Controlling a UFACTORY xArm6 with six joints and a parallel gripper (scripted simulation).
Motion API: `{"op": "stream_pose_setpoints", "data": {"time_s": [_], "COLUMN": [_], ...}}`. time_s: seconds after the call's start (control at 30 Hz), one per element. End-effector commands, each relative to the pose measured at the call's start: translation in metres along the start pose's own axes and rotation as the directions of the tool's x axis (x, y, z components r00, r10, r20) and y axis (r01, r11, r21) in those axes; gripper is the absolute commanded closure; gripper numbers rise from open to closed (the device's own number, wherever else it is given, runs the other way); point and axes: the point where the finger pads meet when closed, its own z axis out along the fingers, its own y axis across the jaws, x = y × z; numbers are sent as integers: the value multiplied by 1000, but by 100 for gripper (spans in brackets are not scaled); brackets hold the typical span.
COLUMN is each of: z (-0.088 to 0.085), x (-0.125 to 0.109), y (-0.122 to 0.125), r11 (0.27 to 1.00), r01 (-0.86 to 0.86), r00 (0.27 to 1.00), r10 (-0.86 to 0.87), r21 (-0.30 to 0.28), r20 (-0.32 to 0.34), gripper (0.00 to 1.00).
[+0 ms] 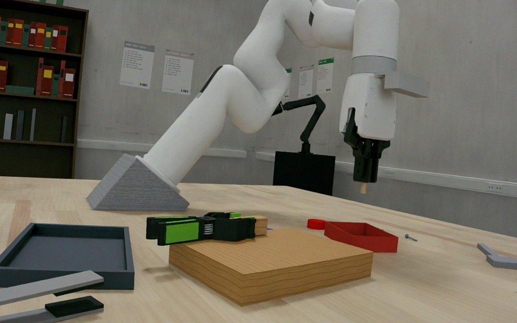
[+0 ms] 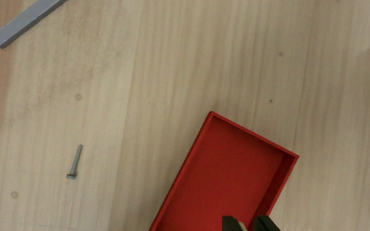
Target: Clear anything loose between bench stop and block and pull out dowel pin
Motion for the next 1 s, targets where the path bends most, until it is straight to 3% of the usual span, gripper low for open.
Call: {"op": "stream_pose_setpoints", "data": {"time_s": [0.0, 0.97], "z": [0, 16], "x": [1, 1], "y": [-1, -1], "r11": [1000, 1000], "r01": [2, 1], "r00": [1000, 1000], "r10": [-2, -1], "r21": [-1, 0], "r20": [-4, -3], "gripper": [100, 100]}}
